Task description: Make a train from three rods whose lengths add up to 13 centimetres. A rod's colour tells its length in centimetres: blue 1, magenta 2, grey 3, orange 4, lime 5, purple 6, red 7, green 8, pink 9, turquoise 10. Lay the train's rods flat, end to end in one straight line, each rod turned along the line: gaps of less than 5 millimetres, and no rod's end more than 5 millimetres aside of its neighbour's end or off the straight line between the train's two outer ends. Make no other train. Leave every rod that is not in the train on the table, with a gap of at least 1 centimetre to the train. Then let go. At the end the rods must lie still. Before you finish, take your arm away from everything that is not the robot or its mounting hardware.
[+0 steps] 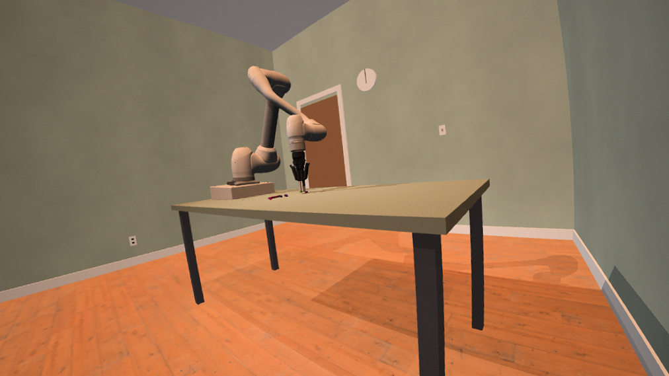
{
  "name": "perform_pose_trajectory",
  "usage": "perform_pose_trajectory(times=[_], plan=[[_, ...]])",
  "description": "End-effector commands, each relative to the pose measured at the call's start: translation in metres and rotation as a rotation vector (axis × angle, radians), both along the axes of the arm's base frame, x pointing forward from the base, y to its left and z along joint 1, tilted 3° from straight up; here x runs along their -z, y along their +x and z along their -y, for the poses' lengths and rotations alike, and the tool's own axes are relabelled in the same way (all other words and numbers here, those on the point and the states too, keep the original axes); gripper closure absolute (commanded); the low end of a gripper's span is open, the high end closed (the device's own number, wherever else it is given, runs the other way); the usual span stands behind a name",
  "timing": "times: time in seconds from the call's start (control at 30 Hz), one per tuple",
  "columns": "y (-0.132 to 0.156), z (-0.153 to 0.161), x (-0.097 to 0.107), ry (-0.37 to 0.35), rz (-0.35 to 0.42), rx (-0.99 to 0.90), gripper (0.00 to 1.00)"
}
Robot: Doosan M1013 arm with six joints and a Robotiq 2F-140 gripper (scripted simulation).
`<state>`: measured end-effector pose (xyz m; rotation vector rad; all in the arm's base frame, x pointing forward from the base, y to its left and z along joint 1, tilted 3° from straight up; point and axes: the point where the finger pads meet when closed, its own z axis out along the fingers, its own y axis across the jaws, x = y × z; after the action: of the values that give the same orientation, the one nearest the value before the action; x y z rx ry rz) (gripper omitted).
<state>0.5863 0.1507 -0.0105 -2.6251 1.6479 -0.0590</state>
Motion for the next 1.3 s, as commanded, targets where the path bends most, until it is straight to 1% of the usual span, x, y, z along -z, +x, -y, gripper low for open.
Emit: perform_pose_trajectory(times=[0.0,0.3,1.27], plan=[[0.0002,-0.0001,0.0029,0.000,0.000,0.000,0.97],[0.0005,-0.0002,0.0086,0.000,0.000,0.000,0.97],[0.0005,-0.0002,0.0088,0.000,0.000,0.000,0.97]])
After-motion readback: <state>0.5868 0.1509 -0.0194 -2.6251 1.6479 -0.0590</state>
